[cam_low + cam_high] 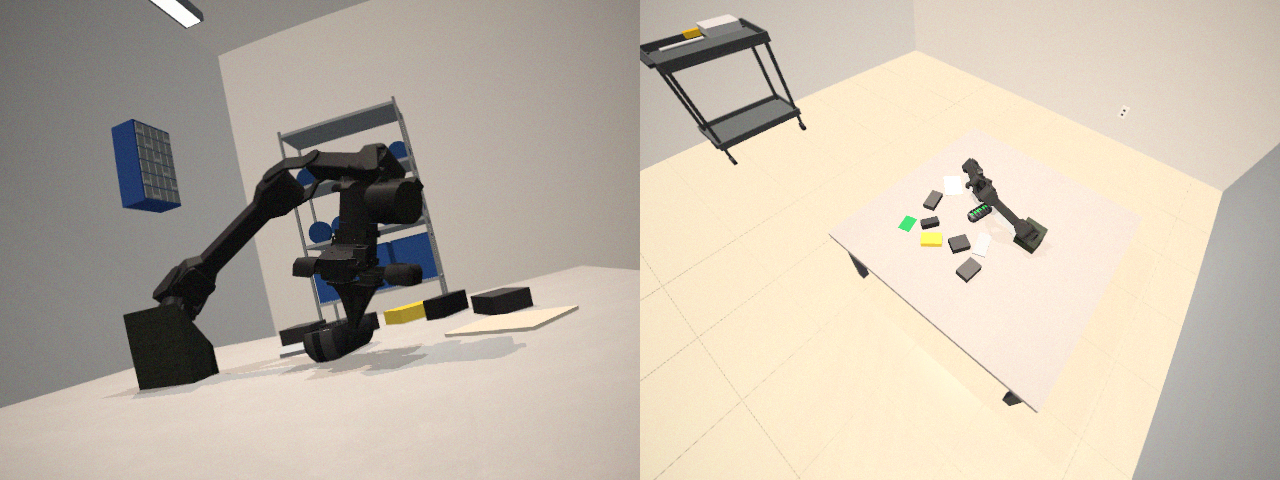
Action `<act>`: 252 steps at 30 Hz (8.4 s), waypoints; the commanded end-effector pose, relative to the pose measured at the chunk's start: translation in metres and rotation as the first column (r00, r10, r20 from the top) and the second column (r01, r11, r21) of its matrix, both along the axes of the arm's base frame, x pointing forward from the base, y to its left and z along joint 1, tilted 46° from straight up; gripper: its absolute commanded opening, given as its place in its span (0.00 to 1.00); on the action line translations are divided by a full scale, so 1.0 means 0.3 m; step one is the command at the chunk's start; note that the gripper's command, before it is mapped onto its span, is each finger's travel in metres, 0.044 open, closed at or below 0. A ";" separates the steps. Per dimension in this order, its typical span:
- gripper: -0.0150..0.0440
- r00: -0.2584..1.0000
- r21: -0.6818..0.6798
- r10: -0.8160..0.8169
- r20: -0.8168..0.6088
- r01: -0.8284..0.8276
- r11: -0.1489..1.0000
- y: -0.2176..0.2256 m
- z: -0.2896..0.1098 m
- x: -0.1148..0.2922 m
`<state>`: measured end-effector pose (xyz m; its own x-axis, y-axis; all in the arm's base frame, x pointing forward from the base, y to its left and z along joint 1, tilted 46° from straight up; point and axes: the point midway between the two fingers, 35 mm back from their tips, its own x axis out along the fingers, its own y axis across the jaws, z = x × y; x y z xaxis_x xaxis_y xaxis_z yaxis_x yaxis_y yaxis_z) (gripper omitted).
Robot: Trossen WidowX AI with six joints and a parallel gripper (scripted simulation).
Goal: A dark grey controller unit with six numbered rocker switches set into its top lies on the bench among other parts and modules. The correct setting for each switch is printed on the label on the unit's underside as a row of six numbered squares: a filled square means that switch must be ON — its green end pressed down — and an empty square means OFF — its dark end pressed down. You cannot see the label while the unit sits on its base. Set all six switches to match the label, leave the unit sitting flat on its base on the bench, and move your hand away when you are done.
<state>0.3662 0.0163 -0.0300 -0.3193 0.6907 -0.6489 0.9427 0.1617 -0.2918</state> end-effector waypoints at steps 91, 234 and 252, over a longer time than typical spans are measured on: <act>0.25 1.000 0.005 -0.006 -0.011 0.006 1.000 0.091 -0.068 -0.180; 0.25 0.901 -0.096 -0.432 -0.028 0.428 0.899 0.022 0.133 -0.288; 0.25 0.901 -0.095 -0.432 -0.029 0.428 0.899 0.073 0.082 -0.292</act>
